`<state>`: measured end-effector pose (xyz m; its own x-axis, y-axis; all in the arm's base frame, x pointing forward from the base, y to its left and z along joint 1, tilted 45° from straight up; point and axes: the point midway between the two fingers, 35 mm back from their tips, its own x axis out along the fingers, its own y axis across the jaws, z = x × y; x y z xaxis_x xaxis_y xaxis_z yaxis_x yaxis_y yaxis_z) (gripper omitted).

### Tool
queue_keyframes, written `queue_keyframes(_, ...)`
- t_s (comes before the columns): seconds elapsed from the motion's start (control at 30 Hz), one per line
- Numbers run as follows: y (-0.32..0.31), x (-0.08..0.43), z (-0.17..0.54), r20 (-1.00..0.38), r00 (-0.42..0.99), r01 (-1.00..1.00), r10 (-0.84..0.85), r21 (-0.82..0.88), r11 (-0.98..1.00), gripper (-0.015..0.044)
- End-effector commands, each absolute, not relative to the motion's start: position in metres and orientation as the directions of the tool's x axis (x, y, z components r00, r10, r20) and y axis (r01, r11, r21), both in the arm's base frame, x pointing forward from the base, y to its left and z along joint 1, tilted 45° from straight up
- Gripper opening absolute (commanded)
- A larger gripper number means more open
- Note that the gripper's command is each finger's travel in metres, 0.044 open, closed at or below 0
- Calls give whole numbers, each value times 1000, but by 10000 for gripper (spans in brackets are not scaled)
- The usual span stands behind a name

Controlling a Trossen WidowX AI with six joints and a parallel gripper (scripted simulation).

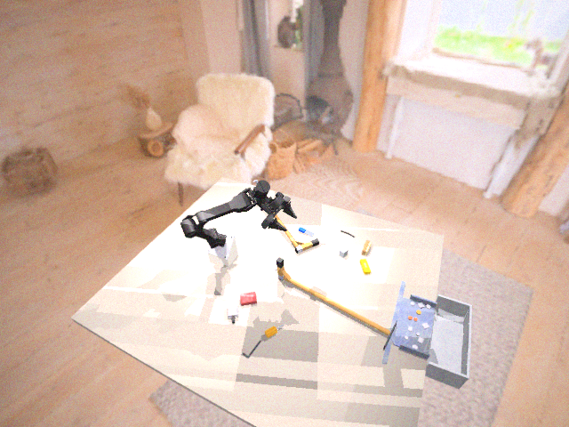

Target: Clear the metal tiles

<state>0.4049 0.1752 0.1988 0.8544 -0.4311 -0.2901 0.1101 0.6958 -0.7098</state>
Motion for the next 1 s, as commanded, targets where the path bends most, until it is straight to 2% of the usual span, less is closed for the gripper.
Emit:
queue_keyframes(0.0, 181, 391, 206, -268, 873, 106, -407, -711, 695, 440)
queue_keyframes(0.97, 196, 299, 222, -155, 958, 62, -240, -708, 704, 440)
